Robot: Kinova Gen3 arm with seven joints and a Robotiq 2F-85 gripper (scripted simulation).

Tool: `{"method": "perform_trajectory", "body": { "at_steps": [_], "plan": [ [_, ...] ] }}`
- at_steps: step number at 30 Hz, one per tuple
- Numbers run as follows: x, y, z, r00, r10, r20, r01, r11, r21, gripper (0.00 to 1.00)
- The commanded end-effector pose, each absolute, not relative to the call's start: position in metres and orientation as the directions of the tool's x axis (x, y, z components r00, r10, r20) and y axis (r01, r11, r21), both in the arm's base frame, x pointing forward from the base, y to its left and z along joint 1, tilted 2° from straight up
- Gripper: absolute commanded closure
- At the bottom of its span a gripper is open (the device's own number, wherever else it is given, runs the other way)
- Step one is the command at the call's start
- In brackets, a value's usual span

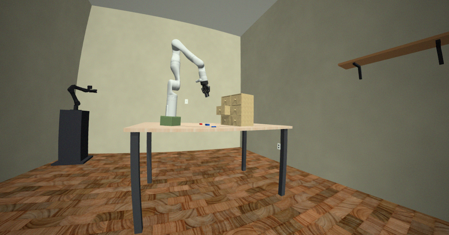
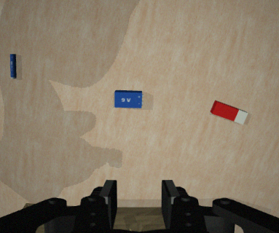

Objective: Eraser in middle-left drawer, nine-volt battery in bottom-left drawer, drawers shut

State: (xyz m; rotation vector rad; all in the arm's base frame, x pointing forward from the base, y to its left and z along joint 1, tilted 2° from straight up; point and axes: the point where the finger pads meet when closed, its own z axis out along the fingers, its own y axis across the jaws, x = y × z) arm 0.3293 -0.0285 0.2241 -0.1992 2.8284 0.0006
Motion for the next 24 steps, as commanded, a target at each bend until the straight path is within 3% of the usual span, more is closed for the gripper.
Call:
{"method": "perform_trajectory", "body": {
  "at_steps": [1, 24],
  "plan": [
    [0.330, -0.030, 0.230, -0.946, -0.137, -0.293, -0.135, 0.990, -0.029, 0.67],
    [0.314, -0.032, 0.250, -0.975, -0.138, -0.173, -0.135, 0.990, -0.029, 0.67]
  ]
}}
